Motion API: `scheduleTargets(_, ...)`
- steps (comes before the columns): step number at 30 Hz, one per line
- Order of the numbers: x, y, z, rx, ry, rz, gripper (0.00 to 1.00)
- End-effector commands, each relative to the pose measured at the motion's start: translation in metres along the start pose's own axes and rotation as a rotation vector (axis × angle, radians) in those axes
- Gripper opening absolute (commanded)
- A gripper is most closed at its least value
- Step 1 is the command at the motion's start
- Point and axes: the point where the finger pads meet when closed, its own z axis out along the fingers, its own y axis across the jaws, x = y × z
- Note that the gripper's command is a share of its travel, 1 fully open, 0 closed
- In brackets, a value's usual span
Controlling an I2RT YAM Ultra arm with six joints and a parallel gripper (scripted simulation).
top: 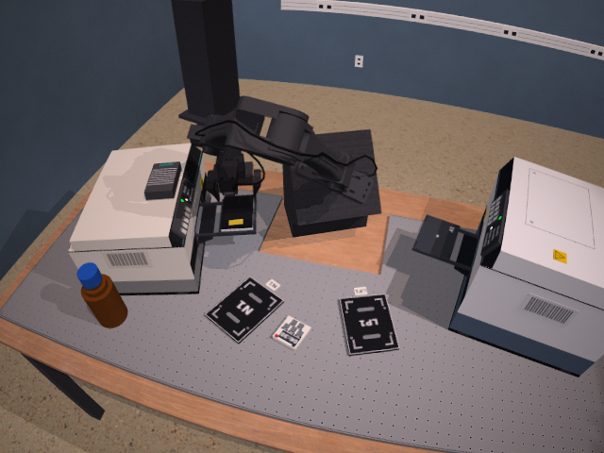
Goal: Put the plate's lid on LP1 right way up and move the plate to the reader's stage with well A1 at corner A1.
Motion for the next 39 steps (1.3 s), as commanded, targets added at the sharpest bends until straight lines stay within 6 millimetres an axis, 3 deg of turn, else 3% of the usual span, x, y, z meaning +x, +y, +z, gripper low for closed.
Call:
scheduleTargets(1,-0.004,-0.004,-0.005,0.014,-0.012,-0.014,1.0)
scheduleTargets(7,-0.004,-0.004,-0.005,0.014,-0.012,-0.014,1.0)
scheduleTargets(8,-0.007,-0.012,-0.013,0.043,-0.012,-0.034,1.0)
scheduleTargets(16,-0.003,0.004,0.012,-0.003,-0.027,0.006,1.0)
scheduleTargets(25,-0.005,0.003,0.022,0.001,-0.023,-0.003,1.0)
scheduleTargets(30,-0.005,-0.004,0.017,0.034,-0.018,-0.01,1.0)
scheduleTargets(34,-0.003,0.005,0.033,-0.006,-0.026,0.006,1.0)
scheduleTargets(39,-0.004,-0.011,0.026,0.041,-0.015,-0.02,1.0)
